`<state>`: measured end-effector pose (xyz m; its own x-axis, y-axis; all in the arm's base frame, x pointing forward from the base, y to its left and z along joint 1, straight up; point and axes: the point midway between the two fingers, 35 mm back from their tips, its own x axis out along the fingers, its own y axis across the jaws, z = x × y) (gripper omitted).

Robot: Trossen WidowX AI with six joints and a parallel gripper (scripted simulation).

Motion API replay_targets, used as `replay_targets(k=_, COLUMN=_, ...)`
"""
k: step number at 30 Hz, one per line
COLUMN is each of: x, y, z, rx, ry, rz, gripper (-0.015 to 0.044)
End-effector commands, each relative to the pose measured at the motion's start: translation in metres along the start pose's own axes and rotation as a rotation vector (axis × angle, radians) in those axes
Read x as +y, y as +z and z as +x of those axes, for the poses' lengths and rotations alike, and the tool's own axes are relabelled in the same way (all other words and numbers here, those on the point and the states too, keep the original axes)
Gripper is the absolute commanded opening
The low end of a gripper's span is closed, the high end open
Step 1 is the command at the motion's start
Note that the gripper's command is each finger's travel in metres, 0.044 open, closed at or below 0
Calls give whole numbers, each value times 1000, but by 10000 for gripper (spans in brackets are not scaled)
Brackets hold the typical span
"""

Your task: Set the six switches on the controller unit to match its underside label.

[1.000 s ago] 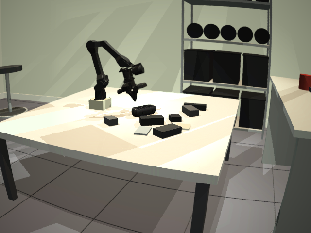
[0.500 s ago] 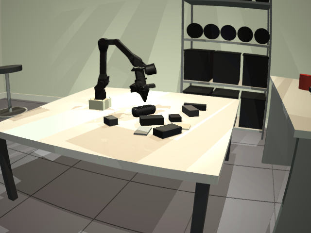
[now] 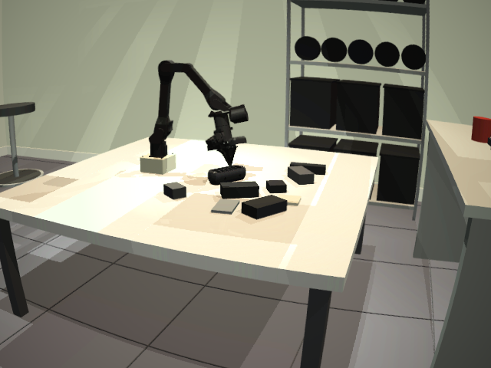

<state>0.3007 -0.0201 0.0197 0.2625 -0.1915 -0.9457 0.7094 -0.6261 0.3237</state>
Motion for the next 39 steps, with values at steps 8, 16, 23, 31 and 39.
replay_targets(k=8, x=-7, y=3, z=19, rx=-13, ry=-8, rz=3, gripper=0)
replay_targets(k=16, x=-12, y=3, z=31, rx=-13, ry=-9, rz=3, gripper=0)
replay_targets(k=23, x=-13, y=4, z=35, rx=-13, ry=-10, rz=3, gripper=0)
replay_targets(k=31, x=-10, y=4, z=35, rx=-13, ry=-10, rz=3, gripper=0)
replay_targets(k=39, x=-7, y=4, z=36, rx=-13, ry=-9, rz=3, gripper=0)
